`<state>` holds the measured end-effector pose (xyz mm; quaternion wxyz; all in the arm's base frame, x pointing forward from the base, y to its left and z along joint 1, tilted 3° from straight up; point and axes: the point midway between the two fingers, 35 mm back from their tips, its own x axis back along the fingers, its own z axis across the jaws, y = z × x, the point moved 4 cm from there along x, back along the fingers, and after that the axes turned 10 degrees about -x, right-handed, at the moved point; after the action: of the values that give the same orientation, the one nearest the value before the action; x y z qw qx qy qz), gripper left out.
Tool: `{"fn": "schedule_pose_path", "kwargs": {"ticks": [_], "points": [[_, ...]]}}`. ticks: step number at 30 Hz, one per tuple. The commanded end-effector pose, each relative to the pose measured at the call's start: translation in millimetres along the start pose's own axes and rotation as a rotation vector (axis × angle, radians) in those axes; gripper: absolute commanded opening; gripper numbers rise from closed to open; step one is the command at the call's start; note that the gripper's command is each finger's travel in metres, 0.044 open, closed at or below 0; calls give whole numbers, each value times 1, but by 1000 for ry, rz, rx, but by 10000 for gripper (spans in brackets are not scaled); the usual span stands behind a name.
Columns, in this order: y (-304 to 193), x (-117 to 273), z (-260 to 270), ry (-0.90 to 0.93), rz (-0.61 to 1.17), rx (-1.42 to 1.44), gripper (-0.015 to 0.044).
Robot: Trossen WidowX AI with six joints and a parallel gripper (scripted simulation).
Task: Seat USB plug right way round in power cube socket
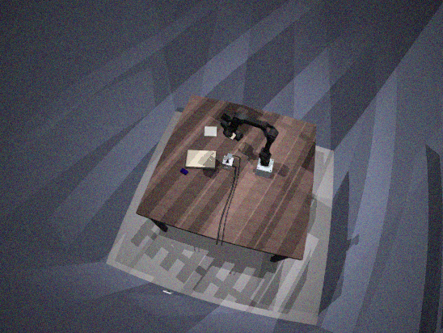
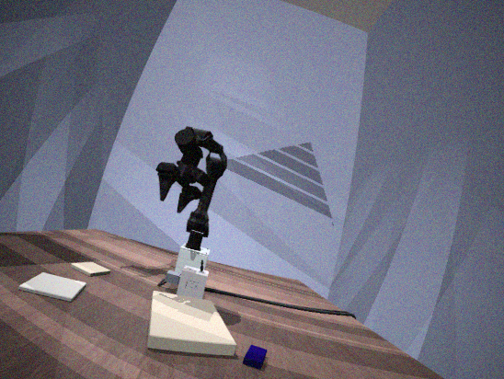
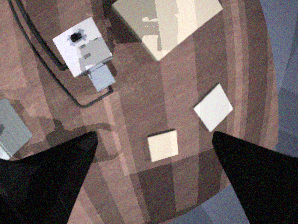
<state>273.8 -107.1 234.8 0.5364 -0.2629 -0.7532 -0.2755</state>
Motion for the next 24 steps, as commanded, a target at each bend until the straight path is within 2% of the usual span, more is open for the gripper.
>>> {"fn": "schedule_pose_path", "kwargs": {"ticks": [1,5,8,24], "points": [[42,-43,36,105,-5,201,440],[75,-81,84,198,1,397,440],[83,-92,105,232,11,473,440],[83,-96,110,234,11,477,440]]}}
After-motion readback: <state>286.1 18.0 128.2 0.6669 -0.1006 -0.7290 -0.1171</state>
